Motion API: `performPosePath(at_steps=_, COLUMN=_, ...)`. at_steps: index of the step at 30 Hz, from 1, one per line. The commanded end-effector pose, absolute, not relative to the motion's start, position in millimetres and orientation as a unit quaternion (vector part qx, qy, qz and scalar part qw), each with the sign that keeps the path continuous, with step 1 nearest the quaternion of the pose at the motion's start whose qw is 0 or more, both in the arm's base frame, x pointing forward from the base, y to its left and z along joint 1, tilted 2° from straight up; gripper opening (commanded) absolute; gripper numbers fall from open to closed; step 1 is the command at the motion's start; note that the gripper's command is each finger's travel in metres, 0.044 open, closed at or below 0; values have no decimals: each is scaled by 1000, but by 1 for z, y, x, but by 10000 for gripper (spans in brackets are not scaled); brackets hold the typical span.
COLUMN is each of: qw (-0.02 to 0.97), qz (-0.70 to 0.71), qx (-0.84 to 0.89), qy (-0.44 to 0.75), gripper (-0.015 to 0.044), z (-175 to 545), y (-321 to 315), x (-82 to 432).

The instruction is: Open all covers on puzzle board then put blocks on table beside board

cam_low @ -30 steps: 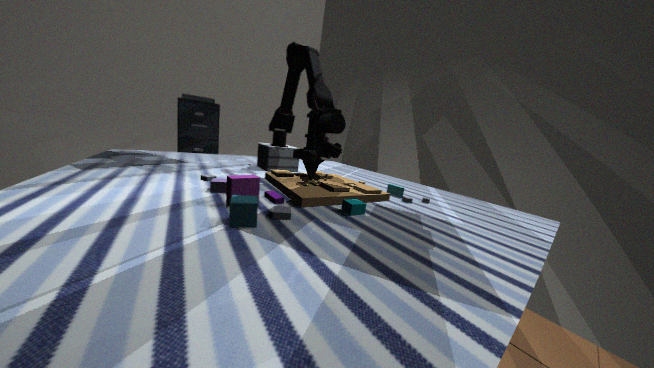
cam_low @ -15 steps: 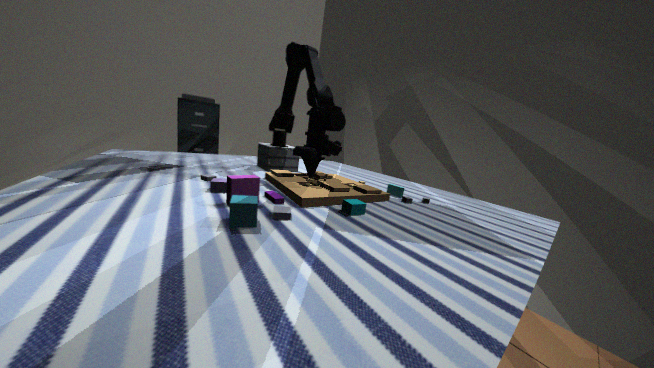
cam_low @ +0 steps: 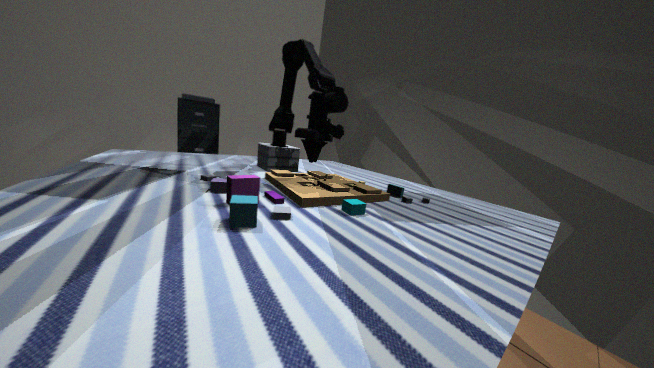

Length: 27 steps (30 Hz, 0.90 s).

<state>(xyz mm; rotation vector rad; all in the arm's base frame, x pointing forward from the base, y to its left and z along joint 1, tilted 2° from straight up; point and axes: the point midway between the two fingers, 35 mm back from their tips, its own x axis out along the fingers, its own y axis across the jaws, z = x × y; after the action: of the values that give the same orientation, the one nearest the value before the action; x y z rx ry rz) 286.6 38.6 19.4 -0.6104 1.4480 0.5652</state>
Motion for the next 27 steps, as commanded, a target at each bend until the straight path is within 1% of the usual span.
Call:
performPosePath(at_steps=1, qw=670, qz=252, qx=-271, qy=643, gripper=144, z=21, y=39, x=286)
performPosePath(at_steps=13, qw=670, qz=252, qx=-271, qy=643, gripper=144, z=-10, y=39, x=288)
performPosePath(at_steps=27, qw=670, qz=252, qx=-271, qy=643, gripper=144, z=-11, y=39, x=287)
